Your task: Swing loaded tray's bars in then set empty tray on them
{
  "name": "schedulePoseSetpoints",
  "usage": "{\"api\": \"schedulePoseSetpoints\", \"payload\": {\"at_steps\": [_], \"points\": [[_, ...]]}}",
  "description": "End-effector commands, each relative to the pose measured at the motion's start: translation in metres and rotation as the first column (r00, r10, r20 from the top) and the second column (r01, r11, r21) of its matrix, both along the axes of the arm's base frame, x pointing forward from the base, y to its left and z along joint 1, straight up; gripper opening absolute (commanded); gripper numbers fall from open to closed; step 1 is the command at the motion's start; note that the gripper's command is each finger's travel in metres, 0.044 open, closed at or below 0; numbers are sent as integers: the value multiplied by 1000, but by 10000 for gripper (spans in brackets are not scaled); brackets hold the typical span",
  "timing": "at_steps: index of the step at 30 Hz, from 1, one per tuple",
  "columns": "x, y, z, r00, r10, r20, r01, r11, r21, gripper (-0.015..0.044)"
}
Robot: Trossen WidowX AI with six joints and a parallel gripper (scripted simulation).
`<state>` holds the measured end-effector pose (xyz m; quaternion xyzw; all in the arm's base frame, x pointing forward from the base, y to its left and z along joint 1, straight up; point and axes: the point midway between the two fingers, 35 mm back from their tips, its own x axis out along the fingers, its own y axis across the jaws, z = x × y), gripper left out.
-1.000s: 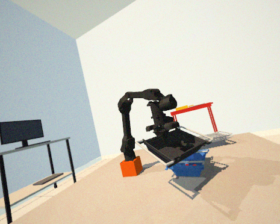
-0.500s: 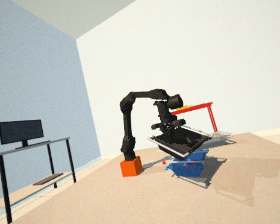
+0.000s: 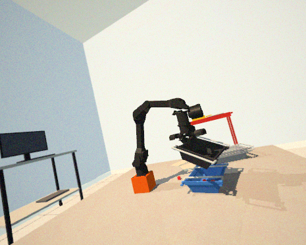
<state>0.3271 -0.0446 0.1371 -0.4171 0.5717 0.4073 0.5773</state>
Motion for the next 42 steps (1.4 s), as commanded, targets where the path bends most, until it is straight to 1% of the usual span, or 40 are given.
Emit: {"api": "schedulePoseSetpoints", "payload": {"at_steps": [1,8,42], "points": [[5,14,3,999,32,14,-32,999,0,0],[6,36,3,996,87,14,-87,996,1,0],[6,36,3,996,87,14,-87,996,1,0]]}}
